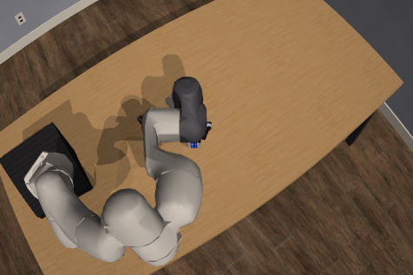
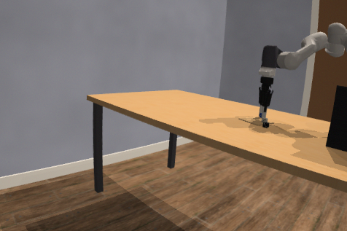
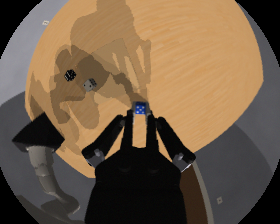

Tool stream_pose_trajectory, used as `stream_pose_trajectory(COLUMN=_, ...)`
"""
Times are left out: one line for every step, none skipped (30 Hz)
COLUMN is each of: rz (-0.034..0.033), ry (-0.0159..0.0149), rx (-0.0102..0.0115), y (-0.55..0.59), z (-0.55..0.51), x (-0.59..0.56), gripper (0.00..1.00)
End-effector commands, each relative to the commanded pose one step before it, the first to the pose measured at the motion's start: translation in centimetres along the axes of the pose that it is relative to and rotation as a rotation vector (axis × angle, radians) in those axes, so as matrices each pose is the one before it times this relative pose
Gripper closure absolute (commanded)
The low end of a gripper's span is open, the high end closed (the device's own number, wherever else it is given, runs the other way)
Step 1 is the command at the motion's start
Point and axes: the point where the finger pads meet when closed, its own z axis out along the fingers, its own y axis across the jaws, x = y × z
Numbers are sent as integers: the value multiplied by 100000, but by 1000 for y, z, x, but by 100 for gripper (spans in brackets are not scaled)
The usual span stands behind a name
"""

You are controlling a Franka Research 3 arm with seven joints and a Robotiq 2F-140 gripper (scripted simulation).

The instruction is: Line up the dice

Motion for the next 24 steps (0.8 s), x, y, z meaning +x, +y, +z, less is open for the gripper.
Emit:
stream_pose_trajectory(rz=607, ry=52, rx=2, y=8, z=118, x=43, gripper=87)
stream_pose_trajectory(rz=0, ry=0, rx=0, y=0, z=0, x=0, gripper=87)
stream_pose_trajectory(rz=0, ry=0, rx=0, y=0, z=0, x=0, gripper=87)
stream_pose_trajectory(rz=0, ry=0, rx=0, y=0, z=0, x=0, gripper=87)
stream_pose_trajectory(rz=0, ry=0, rx=0, y=0, z=0, x=0, gripper=87)
stream_pose_trajectory(rz=0, ry=0, rx=0, y=0, z=0, x=0, gripper=87)
stream_pose_trajectory(rz=0, ry=0, rx=0, y=0, z=0, x=0, gripper=87)
stream_pose_trajectory(rz=0, ry=0, rx=0, y=0, z=0, x=0, gripper=87)
stream_pose_trajectory(rz=0, ry=0, rx=0, y=0, z=0, x=0, gripper=87)
stream_pose_trajectory(rz=0, ry=0, rx=0, y=0, z=0, x=0, gripper=87)
stream_pose_trajectory(rz=0, ry=0, rx=0, y=0, z=0, x=0, gripper=87)
stream_pose_trajectory(rz=0, ry=0, rx=0, y=0, z=0, x=0, gripper=87)
stream_pose_trajectory(rz=0, ry=0, rx=0, y=0, z=0, x=0, gripper=87)
stream_pose_trajectory(rz=0, ry=0, rx=0, y=0, z=0, x=0, gripper=87)
stream_pose_trajectory(rz=0, ry=0, rx=0, y=0, z=0, x=0, gripper=87)
stream_pose_trajectory(rz=0, ry=0, rx=0, y=0, z=0, x=0, gripper=87)
stream_pose_trajectory(rz=0, ry=0, rx=0, y=0, z=0, x=0, gripper=87)
stream_pose_trajectory(rz=0, ry=0, rx=0, y=0, z=0, x=0, gripper=87)
stream_pose_trajectory(rz=0, ry=0, rx=0, y=0, z=-6, x=0, gripper=87)
stream_pose_trajectory(rz=0, ry=0, rx=0, y=0, z=-38, x=0, gripper=87)
stream_pose_trajectory(rz=0, ry=0, rx=0, y=0, z=-94, x=0, gripper=87)
stream_pose_trajectory(rz=0, ry=0, rx=0, y=0, z=-166, x=0, gripper=87)
stream_pose_trajectory(rz=-1, ry=0, rx=0, y=0, z=-249, x=0, gripper=87)
stream_pose_trajectory(rz=0, ry=0, rx=0, y=0, z=0, x=0, gripper=87)
